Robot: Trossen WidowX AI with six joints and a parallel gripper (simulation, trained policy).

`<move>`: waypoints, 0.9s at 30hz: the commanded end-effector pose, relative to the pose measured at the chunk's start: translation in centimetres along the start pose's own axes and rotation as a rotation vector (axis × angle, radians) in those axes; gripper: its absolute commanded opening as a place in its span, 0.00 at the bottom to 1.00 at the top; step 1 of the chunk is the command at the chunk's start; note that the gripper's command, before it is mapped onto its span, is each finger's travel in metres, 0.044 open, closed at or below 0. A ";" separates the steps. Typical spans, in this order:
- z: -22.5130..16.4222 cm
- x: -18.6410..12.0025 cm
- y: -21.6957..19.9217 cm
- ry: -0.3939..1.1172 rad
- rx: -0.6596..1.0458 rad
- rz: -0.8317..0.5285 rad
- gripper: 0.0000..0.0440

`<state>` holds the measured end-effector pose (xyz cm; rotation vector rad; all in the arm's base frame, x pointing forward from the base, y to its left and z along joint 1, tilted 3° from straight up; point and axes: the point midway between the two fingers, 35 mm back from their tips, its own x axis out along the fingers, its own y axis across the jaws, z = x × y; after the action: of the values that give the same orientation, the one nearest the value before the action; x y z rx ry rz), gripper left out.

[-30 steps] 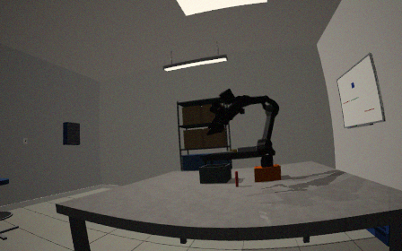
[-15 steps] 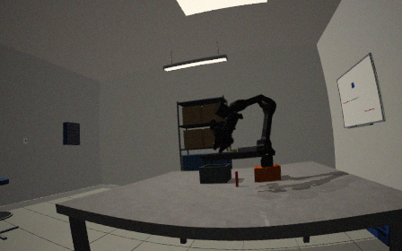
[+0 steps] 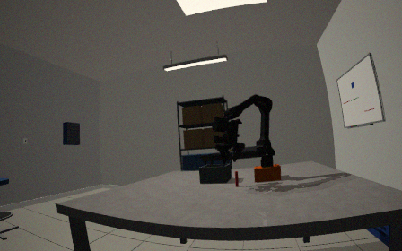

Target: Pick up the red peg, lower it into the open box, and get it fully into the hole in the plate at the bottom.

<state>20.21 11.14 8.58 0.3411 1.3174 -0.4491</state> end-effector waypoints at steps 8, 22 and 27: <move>-2.2 4.0 -2.1 0.089 0.201 -0.153 0.93; -4.2 8.9 -2.0 0.099 0.343 -0.125 0.88; -5.0 10.0 -2.4 0.122 0.386 -0.135 0.65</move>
<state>17.27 10.35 -1.14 0.5857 1.3594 -0.7792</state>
